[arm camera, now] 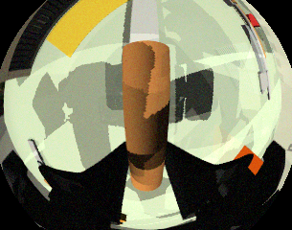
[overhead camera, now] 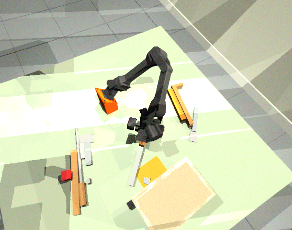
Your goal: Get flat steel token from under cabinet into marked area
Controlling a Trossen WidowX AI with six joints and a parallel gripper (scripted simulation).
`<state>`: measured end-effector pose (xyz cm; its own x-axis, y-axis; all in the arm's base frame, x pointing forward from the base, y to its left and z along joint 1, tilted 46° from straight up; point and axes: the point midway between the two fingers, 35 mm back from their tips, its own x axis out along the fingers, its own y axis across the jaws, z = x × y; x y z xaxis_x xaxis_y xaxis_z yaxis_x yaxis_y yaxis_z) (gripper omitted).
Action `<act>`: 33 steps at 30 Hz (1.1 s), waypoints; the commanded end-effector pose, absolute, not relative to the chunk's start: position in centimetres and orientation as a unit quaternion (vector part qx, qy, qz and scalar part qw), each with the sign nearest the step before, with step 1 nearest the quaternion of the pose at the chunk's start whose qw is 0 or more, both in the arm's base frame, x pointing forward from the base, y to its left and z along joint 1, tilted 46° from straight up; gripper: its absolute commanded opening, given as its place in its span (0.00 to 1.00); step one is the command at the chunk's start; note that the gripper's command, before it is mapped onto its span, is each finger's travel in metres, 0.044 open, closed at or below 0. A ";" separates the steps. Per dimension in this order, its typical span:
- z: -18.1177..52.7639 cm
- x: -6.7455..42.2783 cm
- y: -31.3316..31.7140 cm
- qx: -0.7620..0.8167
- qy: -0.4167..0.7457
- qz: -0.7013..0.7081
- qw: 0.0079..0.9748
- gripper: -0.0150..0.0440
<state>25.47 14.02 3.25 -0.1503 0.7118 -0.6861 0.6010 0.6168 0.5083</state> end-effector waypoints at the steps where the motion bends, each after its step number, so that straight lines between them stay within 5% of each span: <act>1: 2.7 25.7 13.3 0.434 0.753 0.054 0.492 0.25; 33: -0.7 25.7 9.9 0.433 0.753 0.053 0.493 0.25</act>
<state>25.53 10.50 -0.35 -0.1491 0.7096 -0.6887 0.6015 0.6179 0.5064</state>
